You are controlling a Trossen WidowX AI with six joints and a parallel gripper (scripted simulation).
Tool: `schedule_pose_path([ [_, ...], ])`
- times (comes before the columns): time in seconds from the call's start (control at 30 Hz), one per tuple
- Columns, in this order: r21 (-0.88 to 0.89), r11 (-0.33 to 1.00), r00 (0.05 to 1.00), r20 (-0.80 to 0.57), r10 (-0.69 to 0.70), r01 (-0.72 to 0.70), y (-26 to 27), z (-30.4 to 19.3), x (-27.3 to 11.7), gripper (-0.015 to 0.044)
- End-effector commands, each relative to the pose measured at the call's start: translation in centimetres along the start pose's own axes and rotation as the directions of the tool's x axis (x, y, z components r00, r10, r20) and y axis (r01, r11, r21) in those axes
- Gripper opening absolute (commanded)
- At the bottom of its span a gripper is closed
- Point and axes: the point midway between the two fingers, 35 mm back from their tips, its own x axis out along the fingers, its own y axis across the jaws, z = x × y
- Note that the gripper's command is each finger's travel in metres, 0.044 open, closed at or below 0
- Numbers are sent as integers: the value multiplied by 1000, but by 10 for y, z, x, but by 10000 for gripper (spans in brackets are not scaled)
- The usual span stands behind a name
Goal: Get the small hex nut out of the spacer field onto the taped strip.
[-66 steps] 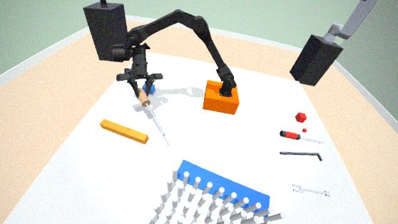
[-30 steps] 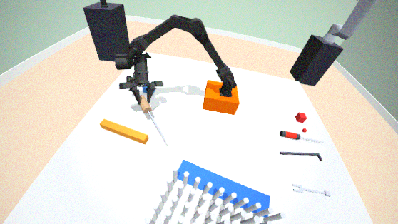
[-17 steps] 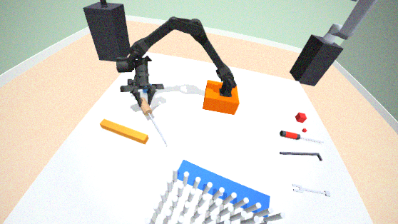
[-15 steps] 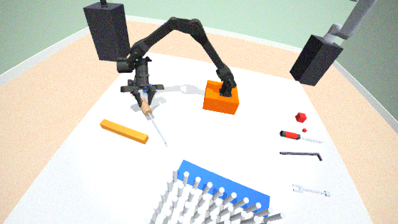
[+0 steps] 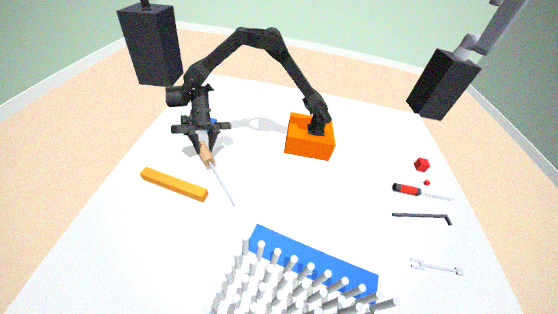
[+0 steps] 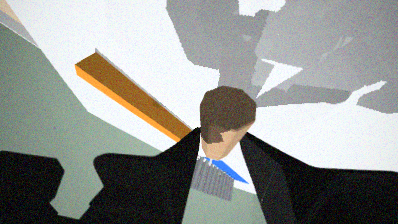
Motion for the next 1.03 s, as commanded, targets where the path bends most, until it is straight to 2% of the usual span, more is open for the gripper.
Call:
schedule_pose_path([
  [0.0,-5,1000,1000,-3,4,-4,-2,2,4,0],
  [0.43,-5,1000,1000,-3,4,-4,-8,8,16,0],
  [1.0,0,1000,1000,0,0,0,-7,6,13,440],
])
